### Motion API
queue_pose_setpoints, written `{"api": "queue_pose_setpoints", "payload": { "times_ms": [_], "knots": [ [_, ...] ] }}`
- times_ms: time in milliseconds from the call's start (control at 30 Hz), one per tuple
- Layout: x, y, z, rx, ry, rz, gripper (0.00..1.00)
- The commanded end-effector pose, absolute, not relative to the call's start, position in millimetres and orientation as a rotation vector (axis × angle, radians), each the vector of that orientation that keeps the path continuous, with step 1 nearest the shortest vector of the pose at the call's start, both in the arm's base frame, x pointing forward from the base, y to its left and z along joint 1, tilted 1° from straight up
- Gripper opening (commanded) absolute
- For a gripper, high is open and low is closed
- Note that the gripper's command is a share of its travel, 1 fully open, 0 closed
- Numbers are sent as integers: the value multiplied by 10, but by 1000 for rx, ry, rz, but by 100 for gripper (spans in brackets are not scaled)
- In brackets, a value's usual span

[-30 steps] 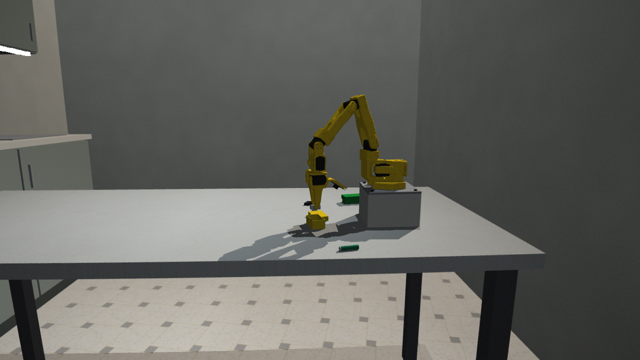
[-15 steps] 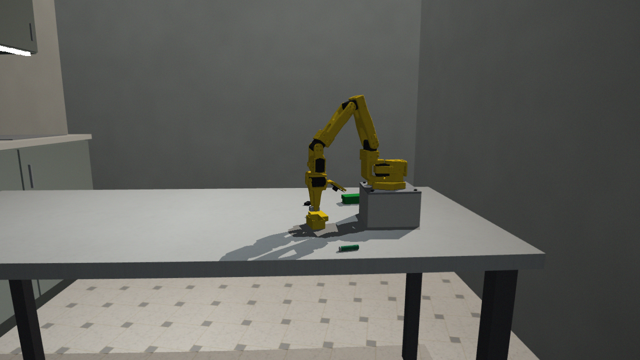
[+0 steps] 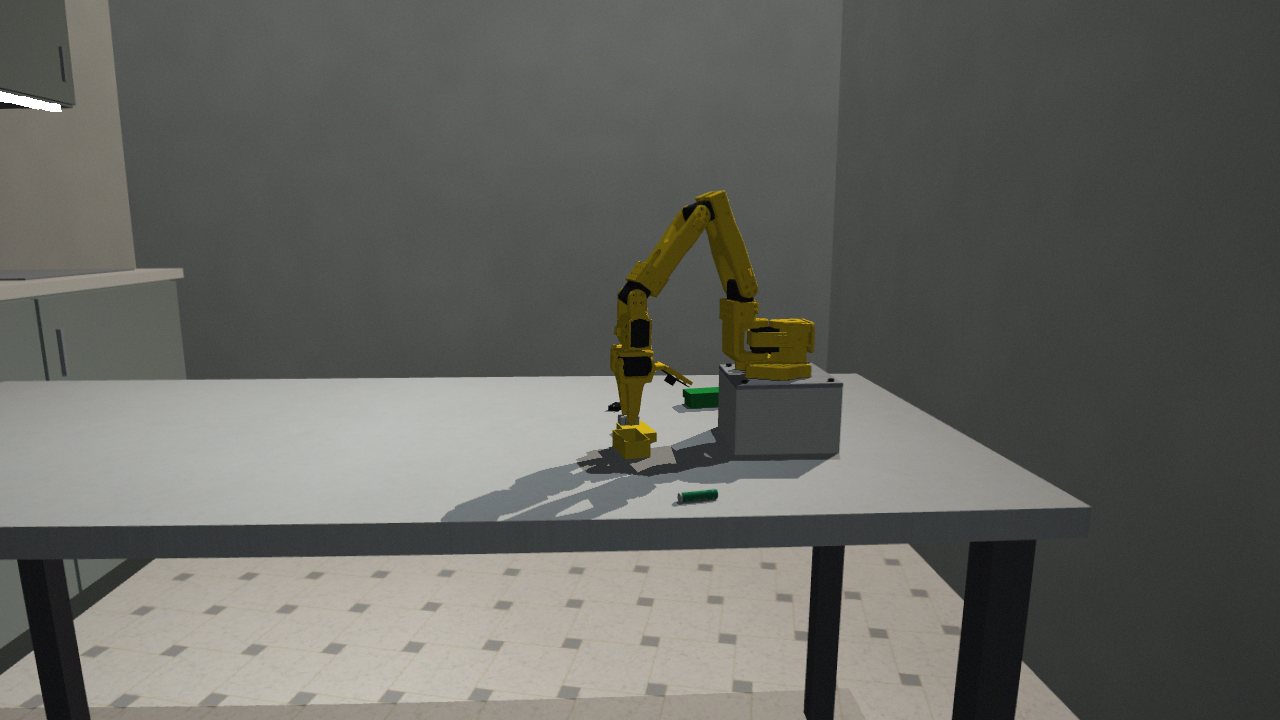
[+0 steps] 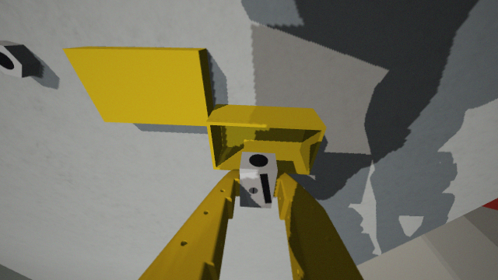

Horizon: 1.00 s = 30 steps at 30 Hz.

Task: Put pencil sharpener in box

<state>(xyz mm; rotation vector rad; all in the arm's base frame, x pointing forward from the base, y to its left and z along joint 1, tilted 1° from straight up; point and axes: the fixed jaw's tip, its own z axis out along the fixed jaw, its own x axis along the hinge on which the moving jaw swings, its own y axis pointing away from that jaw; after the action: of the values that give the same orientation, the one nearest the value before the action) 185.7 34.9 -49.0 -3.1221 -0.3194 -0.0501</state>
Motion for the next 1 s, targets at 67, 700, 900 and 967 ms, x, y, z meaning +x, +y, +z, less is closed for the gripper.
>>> {"api": "queue_pose_setpoints", "payload": {
  "times_ms": [67,700,900,967],
  "knots": [
    [1814,325,-531,-3124,-319,-17,6],
    [1800,322,-443,-3124,-319,-17,6],
    [1792,321,-403,-3124,-319,-17,6],
    [1790,320,-396,-3124,-319,-17,6]
  ]
}}
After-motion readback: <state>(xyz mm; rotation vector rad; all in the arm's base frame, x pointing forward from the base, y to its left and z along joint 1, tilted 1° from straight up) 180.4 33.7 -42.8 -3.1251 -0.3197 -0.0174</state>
